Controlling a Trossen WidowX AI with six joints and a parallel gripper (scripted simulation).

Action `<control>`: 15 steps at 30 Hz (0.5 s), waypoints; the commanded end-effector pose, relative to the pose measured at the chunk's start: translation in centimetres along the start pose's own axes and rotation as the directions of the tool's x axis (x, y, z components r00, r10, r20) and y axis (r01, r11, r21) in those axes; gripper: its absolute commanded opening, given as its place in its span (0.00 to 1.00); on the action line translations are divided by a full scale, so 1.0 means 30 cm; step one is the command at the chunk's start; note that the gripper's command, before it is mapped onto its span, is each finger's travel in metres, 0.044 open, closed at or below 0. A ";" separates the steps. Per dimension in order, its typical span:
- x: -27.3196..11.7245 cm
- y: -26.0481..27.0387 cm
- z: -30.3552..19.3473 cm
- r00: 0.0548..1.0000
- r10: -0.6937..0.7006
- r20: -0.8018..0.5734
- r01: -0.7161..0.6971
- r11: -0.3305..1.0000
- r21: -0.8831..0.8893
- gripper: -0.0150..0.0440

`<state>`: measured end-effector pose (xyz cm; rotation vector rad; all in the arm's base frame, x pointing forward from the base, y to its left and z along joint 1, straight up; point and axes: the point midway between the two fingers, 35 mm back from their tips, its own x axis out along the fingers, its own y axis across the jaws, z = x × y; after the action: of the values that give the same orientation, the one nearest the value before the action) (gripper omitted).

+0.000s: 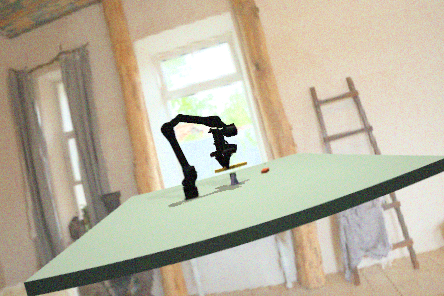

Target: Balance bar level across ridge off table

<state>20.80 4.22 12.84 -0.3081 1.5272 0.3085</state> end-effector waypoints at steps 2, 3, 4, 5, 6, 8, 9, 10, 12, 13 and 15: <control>0.027 0.001 -0.003 1.000 0.001 -0.003 -0.001 1.000 0.005 0.25; 0.032 0.001 -0.004 1.000 0.001 -0.003 -0.001 1.000 0.005 0.25; 0.038 0.001 -0.004 1.000 0.001 -0.003 -0.001 1.000 0.005 0.25; 0.043 0.001 -0.004 1.000 0.001 -0.003 -0.001 1.000 0.005 0.25; 0.049 0.001 -0.004 1.000 0.001 -0.004 -0.001 1.000 0.005 0.25; 0.060 0.001 -0.005 1.000 0.001 -0.004 -0.001 1.000 0.005 0.25; 0.065 0.001 -0.006 1.000 0.001 -0.004 -0.001 1.000 0.005 0.25; 0.071 0.002 -0.006 1.000 0.001 -0.004 -0.001 1.000 0.005 0.25; 0.078 0.002 -0.007 1.000 0.001 -0.004 -0.001 1.000 0.005 0.25; 0.078 0.002 -0.006 1.000 0.001 -0.004 -0.001 1.000 0.005 0.25; 0.078 0.002 -0.006 1.000 0.001 -0.004 -0.001 1.000 0.005 0.25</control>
<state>20.69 4.23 10.70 -0.3075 1.5286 0.3080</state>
